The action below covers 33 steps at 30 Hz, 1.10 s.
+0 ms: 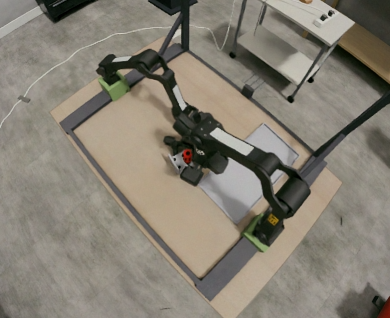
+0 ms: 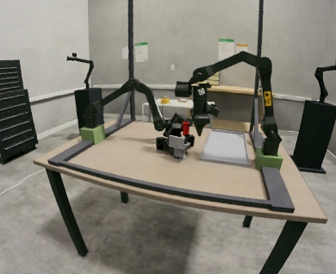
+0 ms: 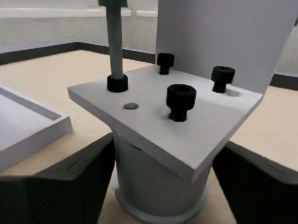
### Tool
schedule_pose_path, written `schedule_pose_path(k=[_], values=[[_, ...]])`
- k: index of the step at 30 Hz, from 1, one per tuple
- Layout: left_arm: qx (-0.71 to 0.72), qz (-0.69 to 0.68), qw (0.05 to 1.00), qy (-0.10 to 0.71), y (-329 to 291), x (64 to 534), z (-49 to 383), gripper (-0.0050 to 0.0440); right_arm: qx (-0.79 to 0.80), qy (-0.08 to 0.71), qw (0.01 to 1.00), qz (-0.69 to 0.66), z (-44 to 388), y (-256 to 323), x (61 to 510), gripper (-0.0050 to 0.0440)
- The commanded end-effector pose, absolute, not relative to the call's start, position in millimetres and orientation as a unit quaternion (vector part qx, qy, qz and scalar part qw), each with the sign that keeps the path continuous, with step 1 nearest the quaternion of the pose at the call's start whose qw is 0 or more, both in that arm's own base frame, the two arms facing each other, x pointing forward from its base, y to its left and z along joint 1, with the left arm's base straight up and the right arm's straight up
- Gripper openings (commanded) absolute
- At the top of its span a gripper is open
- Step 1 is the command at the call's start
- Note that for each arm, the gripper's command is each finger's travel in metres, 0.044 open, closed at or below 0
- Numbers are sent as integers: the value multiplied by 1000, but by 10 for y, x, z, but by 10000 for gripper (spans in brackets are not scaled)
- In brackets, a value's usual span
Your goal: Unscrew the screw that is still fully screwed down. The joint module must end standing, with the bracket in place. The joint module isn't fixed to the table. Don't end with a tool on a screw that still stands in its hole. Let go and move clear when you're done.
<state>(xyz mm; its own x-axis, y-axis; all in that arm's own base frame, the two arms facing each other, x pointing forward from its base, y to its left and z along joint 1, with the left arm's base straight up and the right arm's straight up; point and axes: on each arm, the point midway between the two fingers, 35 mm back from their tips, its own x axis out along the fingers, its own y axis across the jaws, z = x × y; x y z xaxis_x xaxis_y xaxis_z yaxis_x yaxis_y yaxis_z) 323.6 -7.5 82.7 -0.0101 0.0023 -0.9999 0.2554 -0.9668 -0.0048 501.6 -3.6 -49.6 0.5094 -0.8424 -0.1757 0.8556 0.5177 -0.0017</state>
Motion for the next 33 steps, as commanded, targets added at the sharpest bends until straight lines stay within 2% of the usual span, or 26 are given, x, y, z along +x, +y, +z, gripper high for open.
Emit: schedule_pose_path(k=[1,33], values=[[709,-694,92,88,-65,3343,917,300,56,64,868,-489,-349,-35,5085,245],[709,-693,92,88,-9,3554,927,300,56,64,868,-489,-349,-35,5085,245]])
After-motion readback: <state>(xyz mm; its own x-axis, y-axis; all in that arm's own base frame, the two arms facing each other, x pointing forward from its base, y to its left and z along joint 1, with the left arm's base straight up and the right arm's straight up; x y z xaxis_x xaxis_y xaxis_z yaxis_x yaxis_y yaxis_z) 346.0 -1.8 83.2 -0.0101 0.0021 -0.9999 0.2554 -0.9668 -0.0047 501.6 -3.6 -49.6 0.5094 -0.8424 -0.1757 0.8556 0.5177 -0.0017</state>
